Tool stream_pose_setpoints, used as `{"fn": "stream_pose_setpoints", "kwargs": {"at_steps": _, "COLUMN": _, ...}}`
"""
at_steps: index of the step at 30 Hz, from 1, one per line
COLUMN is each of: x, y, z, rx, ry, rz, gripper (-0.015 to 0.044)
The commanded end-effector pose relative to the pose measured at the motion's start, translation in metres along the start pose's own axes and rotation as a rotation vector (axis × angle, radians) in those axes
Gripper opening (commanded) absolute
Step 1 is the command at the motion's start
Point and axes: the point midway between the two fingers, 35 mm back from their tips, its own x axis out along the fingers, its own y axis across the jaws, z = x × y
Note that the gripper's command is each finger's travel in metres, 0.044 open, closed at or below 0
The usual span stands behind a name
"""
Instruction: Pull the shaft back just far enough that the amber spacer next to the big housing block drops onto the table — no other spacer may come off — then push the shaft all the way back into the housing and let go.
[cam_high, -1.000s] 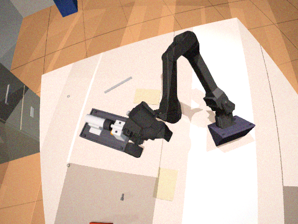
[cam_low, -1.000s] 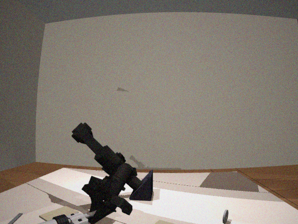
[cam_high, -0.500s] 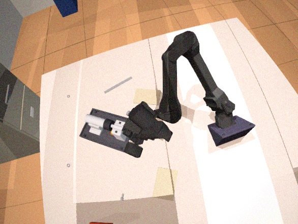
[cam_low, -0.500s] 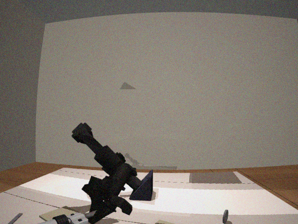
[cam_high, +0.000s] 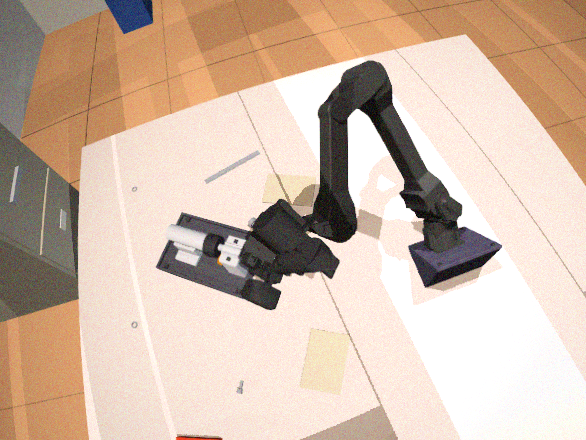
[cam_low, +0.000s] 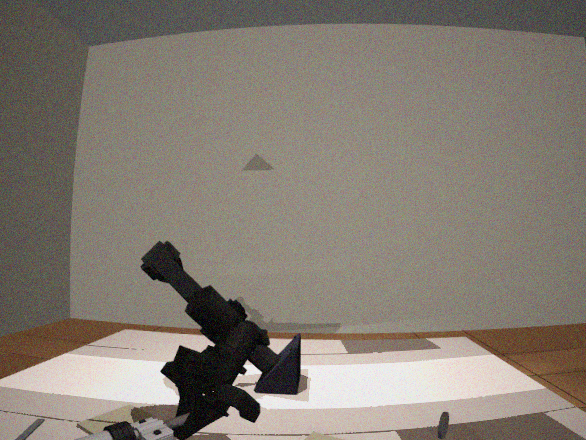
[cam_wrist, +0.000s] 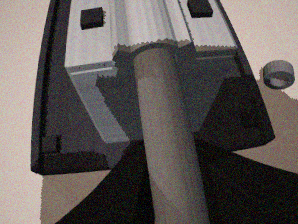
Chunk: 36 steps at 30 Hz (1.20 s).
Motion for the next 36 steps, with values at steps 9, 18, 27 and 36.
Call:
{"fn": "stream_pose_setpoints", "kwargs": {"at_steps": 9, "x": 0.0025, "y": -0.0006, "z": 0.0037, "rx": 0.008, "ry": -0.001, "rz": -0.001, "gripper": 0.0000}}
{"fn": "stream_pose_setpoints", "kwargs": {"at_steps": 18, "x": 0.0032, "y": -0.0005, "z": 0.0042, "rx": 0.008, "ry": -0.001, "rz": -0.001, "gripper": 0.0000}}
{"fn": "stream_pose_setpoints", "kwargs": {"at_steps": 27, "x": 0.0037, "y": -0.0005, "z": 0.0047, "rx": 0.008, "ry": -0.002, "rz": -0.002, "gripper": 0.0000}}
{"fn": "stream_pose_setpoints", "kwargs": {"at_steps": 36, "x": 0.0043, "y": -0.0005, "z": 0.0052, "rx": 0.008, "ry": -0.002, "rz": -0.002, "gripper": 0.0000}}
